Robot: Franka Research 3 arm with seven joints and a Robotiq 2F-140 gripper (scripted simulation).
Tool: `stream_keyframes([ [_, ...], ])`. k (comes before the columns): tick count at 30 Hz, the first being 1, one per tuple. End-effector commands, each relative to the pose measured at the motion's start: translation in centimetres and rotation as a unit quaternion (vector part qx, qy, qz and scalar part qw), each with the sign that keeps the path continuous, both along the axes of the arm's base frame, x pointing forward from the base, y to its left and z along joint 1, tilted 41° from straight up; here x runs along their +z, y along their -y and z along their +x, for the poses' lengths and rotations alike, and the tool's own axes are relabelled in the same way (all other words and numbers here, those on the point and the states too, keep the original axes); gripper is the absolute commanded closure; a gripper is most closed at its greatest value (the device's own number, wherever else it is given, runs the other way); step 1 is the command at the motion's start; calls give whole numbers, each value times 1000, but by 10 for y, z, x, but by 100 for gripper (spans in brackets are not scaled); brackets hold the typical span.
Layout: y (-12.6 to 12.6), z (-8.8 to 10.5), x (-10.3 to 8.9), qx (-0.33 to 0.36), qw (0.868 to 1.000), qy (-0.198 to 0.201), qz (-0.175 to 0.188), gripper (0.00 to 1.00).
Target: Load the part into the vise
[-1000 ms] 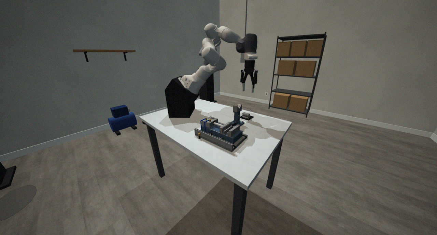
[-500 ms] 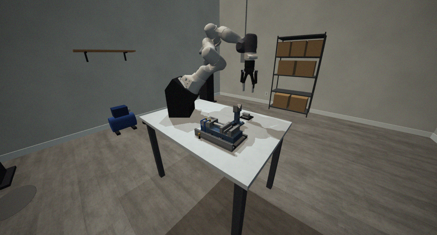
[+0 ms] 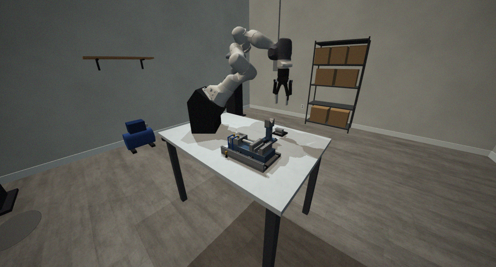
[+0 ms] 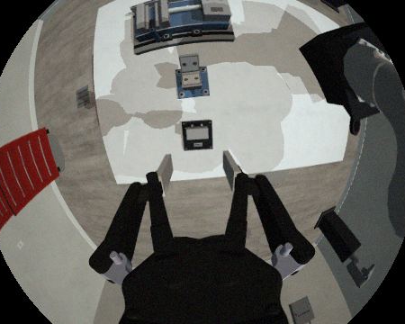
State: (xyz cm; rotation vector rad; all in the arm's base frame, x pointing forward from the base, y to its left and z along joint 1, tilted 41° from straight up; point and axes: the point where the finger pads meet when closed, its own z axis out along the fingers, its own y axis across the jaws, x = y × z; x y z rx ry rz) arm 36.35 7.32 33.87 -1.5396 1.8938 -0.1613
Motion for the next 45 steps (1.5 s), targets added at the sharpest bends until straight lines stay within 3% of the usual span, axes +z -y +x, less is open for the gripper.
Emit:
stream_keyframes([
  [1,-2,0,-1,4,1000,0,0,49],
  [24,-5,6,-9,4,1000,0,0,49],
  [45,-15,23,-32,4,1000,0,0,49],
])
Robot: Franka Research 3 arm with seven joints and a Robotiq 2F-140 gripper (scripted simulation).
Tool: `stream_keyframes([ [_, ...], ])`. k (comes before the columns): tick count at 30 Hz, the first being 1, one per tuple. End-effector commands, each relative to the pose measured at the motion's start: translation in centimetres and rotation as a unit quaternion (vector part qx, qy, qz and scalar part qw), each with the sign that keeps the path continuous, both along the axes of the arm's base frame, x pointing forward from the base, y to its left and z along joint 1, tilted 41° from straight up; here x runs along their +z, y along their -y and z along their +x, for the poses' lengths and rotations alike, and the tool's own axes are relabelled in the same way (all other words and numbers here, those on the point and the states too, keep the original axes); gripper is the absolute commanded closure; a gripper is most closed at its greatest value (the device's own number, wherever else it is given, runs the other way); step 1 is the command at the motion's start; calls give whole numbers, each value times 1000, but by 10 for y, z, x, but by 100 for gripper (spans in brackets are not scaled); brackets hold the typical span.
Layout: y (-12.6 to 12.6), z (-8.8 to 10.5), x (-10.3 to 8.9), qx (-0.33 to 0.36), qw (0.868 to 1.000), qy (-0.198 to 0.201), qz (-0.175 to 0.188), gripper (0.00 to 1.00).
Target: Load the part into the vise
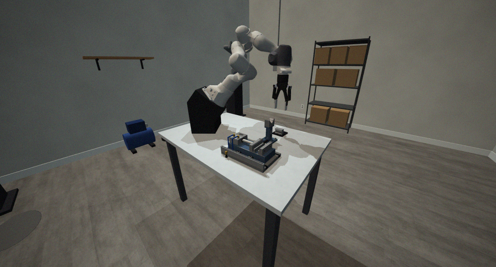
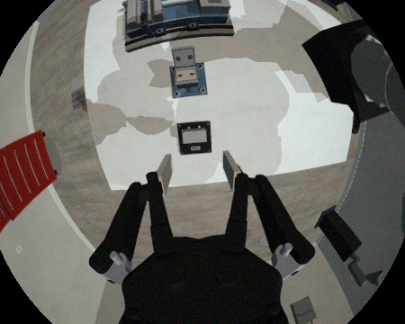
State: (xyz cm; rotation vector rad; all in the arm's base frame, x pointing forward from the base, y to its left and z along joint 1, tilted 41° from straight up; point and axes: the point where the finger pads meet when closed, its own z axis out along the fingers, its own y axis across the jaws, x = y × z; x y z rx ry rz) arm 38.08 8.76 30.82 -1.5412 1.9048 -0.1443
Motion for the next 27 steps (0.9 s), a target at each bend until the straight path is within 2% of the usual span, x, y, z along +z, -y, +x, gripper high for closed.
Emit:
stream_keyframes([
  [1,-1,7,-3,4,1000,8,-3,49],
  [27,-20,40,-48,4,1000,8,-3,49],
])
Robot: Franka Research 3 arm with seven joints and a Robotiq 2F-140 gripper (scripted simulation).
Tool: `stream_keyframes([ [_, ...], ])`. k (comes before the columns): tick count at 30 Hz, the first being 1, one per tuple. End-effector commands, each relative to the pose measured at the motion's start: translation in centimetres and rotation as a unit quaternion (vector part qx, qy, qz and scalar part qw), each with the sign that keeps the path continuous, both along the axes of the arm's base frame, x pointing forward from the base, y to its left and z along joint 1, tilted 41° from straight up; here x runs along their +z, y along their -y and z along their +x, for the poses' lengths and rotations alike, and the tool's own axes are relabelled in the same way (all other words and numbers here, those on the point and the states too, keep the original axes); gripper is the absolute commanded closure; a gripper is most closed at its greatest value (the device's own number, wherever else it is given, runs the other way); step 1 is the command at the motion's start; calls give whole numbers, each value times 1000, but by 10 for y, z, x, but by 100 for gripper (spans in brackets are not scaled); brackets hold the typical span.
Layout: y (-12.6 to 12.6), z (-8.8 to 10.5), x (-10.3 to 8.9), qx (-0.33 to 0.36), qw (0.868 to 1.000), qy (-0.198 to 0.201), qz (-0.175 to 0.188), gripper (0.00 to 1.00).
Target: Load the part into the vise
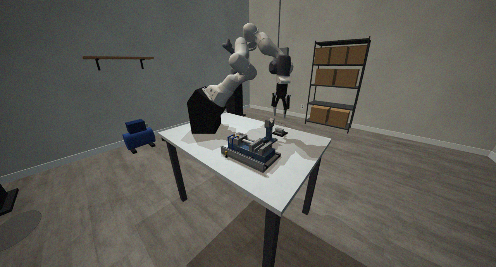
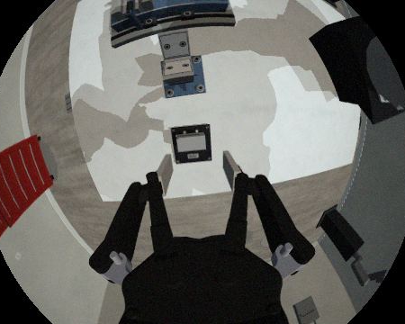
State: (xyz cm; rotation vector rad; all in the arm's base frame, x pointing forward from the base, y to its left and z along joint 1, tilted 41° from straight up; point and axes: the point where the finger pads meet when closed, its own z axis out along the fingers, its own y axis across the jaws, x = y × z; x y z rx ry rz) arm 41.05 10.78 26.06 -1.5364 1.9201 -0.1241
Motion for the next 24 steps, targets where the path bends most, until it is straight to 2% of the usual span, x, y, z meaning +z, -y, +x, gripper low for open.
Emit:
stream_keyframes([
  [1,0,12,-2,6,1000,17,-8,49],
  [24,-16,39,-38,6,1000,17,-8,49],
])
